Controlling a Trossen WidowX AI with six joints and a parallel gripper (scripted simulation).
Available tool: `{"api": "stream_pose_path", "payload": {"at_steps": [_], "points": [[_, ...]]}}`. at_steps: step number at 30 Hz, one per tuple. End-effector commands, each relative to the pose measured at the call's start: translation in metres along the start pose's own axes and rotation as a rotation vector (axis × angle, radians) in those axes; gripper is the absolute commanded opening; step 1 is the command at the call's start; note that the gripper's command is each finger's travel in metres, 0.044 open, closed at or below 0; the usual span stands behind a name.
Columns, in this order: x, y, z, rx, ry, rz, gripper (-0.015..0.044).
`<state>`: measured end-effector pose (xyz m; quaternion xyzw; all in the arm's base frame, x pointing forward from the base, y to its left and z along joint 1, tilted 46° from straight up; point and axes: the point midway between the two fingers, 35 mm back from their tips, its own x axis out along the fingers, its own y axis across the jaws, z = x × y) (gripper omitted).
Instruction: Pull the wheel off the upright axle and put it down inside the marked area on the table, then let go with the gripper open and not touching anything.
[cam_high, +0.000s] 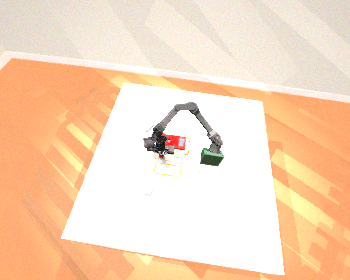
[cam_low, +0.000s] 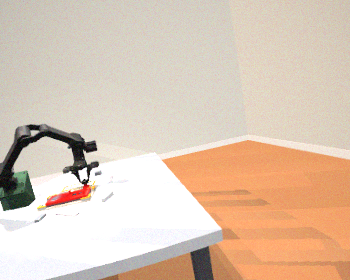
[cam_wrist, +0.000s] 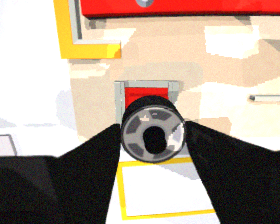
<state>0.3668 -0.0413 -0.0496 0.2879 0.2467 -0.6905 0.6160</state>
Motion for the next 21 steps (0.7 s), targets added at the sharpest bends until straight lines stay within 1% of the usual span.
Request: {"api": "stream_pose_path", "payload": {"at_steps": [1, 21], "points": [[-0.0131, -0.0005, -0.0028, -0.013, 0.004, 0.016, 0.0000], [-0.0197, -0.0007, -0.0028, -0.014, 0.003, 0.018, 0.0000]]}}
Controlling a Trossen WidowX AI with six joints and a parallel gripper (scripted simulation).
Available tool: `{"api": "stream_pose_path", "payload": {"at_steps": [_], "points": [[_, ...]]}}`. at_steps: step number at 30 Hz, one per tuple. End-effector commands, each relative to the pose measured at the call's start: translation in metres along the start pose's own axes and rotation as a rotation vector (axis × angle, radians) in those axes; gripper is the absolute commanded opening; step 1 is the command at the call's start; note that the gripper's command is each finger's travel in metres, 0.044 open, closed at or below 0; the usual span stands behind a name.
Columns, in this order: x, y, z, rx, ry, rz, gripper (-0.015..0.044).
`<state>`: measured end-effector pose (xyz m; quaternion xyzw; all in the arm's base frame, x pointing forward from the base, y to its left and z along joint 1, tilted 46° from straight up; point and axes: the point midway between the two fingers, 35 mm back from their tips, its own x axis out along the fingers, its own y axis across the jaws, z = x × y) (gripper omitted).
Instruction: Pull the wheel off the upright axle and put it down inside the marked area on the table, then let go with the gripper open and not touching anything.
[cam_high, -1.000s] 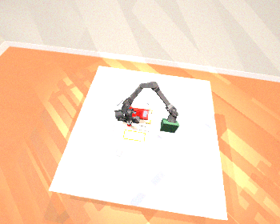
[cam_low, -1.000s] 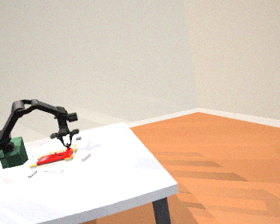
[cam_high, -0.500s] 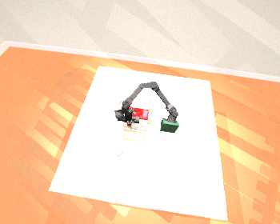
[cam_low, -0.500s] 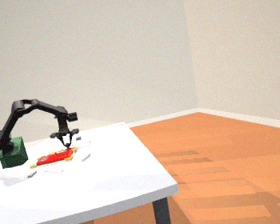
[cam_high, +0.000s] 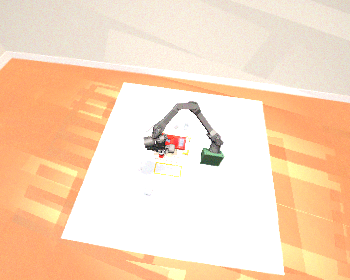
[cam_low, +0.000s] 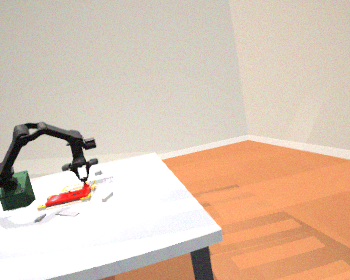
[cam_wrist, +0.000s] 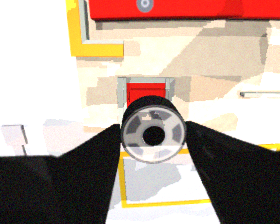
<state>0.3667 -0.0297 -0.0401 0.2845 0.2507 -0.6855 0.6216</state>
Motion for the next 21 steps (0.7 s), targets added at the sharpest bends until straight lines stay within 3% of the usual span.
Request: {"api": "stream_pose_path", "payload": {"at_steps": [1, 21], "points": [[-0.0052, 0.0008, -0.0015, 0.001, 0.003, 0.008, 0.0000], [-0.0118, 0.0006, -0.0014, 0.000, 0.002, 0.009, 0.0000]]}}
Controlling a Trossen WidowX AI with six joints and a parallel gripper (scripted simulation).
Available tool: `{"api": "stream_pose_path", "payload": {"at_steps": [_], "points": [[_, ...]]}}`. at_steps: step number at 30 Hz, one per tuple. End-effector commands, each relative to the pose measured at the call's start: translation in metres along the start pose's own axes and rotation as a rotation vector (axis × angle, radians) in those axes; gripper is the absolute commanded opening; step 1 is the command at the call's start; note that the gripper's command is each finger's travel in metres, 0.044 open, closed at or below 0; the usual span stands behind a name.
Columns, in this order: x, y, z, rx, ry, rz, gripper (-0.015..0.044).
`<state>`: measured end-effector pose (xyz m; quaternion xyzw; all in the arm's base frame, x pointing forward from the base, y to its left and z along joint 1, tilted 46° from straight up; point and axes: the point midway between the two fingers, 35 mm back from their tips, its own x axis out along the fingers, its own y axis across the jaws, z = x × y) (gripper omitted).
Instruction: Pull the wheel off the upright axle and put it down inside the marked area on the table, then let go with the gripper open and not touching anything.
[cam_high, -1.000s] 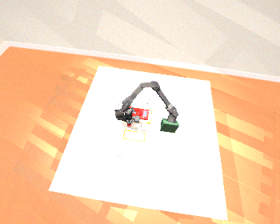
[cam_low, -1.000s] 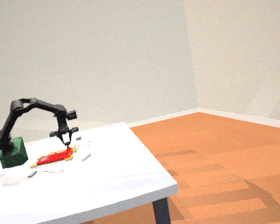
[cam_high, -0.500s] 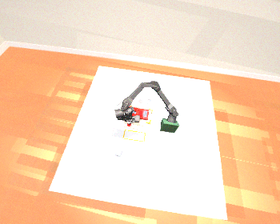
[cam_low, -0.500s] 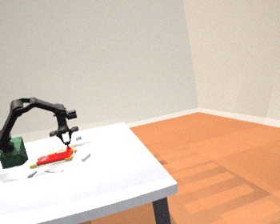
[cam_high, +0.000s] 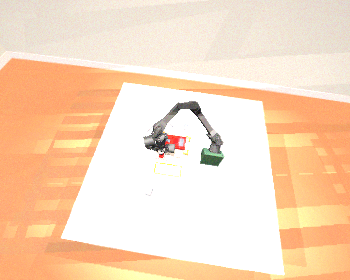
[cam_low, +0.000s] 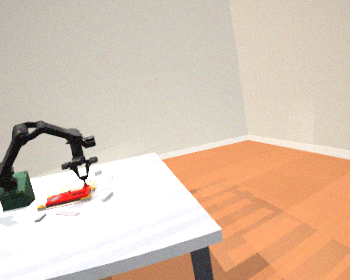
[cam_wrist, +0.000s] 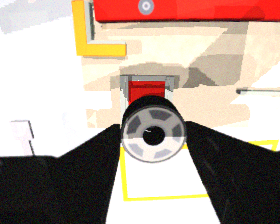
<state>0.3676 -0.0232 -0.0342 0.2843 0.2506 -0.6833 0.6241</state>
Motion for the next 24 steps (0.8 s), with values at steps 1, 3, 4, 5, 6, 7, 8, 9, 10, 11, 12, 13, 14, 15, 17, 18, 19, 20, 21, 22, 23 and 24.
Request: {"api": "stream_pose_path", "payload": {"at_steps": [1, 3, 4, 5, 6, 7, 8, 9, 10, 11, 12, 13, 14, 15, 17, 18, 19, 20, 21, 22, 23, 24], "points": [[-0.003, 0.000, -0.001, 0.003, 0.003, 0.003, 0.0000], [-0.004, 0.000, -0.001, 0.003, 0.002, 0.004, 0.0000], [-0.004, 0.000, -0.001, 0.002, 0.002, 0.004, 0.0000], [-0.005, 0.000, -0.001, 0.002, 0.002, 0.004, 0.0000], [-0.005, 0.000, -0.001, 0.002, 0.002, 0.004, 0.0000], [-0.005, 0.000, -0.001, 0.002, 0.002, 0.004, 0.0000], [-0.006, 0.000, -0.001, 0.002, 0.002, 0.004, 0.0000], [-0.006, 0.000, -0.001, 0.002, 0.002, 0.004, 0.0000], [-0.006, 0.000, -0.001, 0.002, 0.002, 0.004, 0.0000], [-0.007, 0.000, -0.001, 0.002, 0.002, 0.004, 0.0000], [-0.007, 0.000, -0.001, 0.002, 0.002, 0.004, 0.0000], [-0.007, 0.000, -0.001, 0.002, 0.002, 0.004, 0.0000], [-0.008, 0.000, -0.001, 0.002, 0.002, 0.004, 0.0000], [-0.008, 0.000, -0.001, 0.002, 0.002, 0.004, 0.0000], [-0.009, 0.000, -0.001, 0.002, 0.002, 0.005, 0.0000], [-0.010, 0.000, -0.001, 0.002, 0.002, 0.005, 0.0000], [-0.012, 0.000, -0.001, 0.002, 0.002, 0.005, 0.0000], [-0.015, 0.000, -0.001, 0.002, 0.003, 0.005, 0.0000], [-0.018, 0.000, -0.001, 0.002, 0.003, 0.005, 0.0000], [-0.022, 0.000, -0.001, 0.002, 0.003, 0.005, 0.0000], [-0.026, 0.000, 0.000, 0.002, 0.003, 0.005, 0.0000], [-0.031, -0.001, 0.000, 0.002, 0.003, 0.005, 0.0000]]}}
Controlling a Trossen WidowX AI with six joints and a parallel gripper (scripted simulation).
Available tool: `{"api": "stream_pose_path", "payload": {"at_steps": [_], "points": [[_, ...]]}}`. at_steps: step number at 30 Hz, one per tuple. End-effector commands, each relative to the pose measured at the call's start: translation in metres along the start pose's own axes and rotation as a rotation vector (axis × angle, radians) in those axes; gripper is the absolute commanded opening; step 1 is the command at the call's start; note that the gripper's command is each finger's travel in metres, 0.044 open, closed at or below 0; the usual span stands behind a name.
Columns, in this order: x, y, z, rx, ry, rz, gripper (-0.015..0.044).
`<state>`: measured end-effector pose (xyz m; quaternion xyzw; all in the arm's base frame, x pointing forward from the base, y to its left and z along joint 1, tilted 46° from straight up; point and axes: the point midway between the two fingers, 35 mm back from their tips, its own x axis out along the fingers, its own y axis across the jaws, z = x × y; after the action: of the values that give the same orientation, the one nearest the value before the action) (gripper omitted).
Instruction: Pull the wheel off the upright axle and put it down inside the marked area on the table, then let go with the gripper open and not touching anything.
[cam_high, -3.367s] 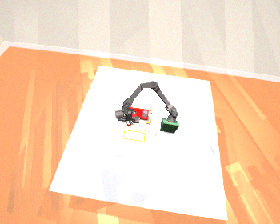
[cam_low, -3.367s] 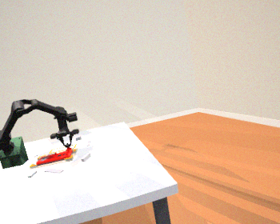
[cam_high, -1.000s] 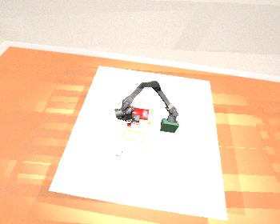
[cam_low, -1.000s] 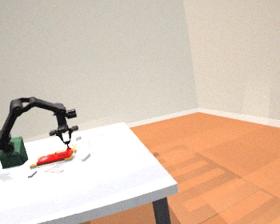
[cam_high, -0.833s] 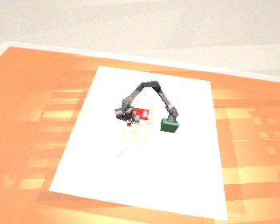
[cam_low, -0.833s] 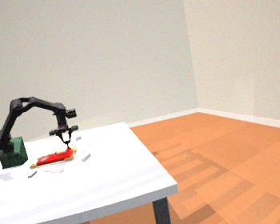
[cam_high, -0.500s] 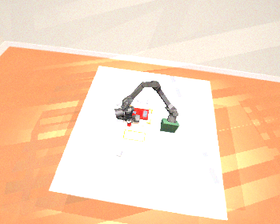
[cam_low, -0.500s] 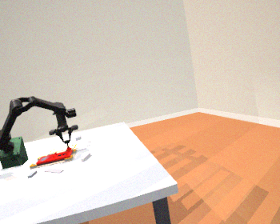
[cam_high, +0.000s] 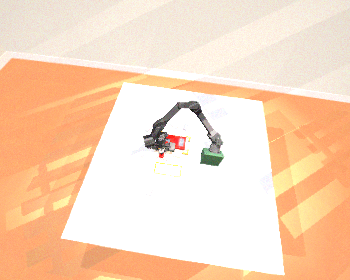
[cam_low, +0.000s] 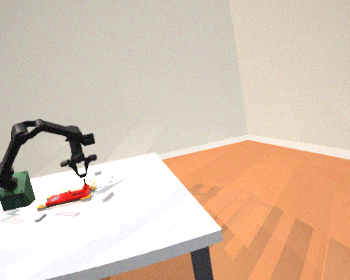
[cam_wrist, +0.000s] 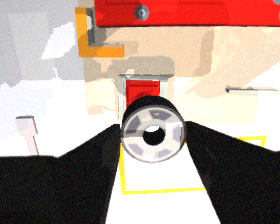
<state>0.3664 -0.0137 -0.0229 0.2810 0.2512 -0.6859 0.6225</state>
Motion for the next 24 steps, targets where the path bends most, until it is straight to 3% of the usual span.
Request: {"api": "stream_pose_path", "payload": {"at_steps": [1, 8, 24], "points": [[-0.022, 0.001, -0.001, 0.004, 0.008, 0.012, 0.0000], [-0.021, -0.002, -0.003, -0.002, 0.003, 0.009, 0.0000], [-0.029, -0.042, -0.076, 0.000, 0.017, 0.011, 0.0000]]}}
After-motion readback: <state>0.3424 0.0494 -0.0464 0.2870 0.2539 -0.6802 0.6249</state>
